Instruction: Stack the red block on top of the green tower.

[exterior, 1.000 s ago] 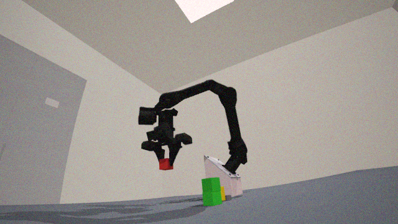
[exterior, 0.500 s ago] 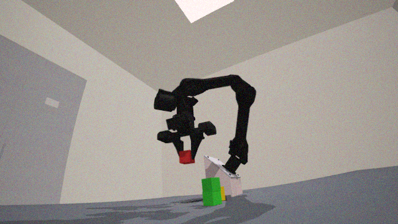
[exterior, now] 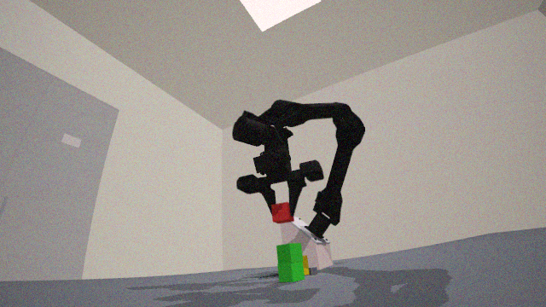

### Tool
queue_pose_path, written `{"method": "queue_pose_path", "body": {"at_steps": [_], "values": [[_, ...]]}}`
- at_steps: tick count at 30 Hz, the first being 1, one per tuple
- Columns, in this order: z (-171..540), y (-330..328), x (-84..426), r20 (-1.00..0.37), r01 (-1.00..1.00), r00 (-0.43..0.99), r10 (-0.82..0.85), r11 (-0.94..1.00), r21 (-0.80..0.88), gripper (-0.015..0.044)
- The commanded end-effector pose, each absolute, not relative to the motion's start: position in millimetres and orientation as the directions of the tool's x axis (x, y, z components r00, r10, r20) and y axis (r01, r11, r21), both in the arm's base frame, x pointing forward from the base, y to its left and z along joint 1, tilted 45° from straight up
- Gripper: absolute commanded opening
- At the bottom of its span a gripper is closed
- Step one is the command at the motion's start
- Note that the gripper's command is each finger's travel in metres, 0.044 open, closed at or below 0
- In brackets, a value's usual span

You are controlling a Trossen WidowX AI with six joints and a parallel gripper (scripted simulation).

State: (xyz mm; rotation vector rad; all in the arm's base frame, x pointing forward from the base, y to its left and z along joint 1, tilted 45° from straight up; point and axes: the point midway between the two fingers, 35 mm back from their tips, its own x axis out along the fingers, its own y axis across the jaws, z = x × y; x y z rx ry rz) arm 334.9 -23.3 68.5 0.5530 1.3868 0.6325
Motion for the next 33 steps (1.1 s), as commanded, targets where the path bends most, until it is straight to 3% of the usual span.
{"method": "queue_pose_path", "body": {"at_steps": [1, 33], "values": [[61, -12, 333, -0.710, -0.075, 0.066, 0.701, 0.713, 0.697, 0.0000], [38, 11, 333, -0.709, -0.076, 0.067, 0.702, 0.712, 0.698, 0.0000]]}}
